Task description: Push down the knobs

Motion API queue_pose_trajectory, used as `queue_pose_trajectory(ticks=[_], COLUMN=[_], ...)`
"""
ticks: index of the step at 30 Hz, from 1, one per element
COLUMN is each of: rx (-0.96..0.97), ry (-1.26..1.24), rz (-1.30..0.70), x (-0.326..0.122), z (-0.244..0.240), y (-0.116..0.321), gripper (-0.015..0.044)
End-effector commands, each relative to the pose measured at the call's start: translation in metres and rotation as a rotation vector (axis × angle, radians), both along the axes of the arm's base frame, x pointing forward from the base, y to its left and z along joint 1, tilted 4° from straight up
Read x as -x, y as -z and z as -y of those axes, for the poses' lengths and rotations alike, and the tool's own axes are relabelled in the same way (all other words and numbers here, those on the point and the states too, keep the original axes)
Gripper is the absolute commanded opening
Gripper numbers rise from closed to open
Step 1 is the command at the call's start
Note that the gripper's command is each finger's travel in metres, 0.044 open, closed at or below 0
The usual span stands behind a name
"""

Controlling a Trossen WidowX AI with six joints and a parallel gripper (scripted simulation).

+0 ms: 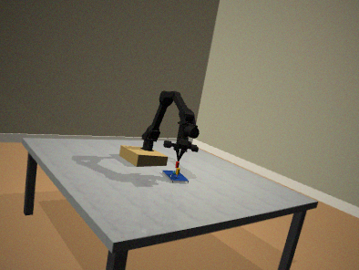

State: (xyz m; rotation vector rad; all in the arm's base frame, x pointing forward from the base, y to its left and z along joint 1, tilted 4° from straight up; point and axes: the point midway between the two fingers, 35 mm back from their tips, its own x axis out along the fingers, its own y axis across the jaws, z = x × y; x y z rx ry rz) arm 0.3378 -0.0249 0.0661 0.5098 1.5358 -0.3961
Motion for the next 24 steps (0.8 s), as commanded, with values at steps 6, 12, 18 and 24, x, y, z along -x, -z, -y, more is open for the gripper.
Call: queue_pose_trajectory(ticks=[6,12,18,24], rx=[0.002,0.002,0.002,0.002], ry=[0.004,0.004,0.004,0.004], rz=[-0.005,-0.005,-0.005,-0.005], x=[0.0010,0.0010,0.0010,0.0010], z=[0.0000,-0.0001,-0.0002,0.0000], y=[0.0042,0.0058,0.0073,0.0046], gripper=[0.0000,0.0000,0.0000,0.0000])
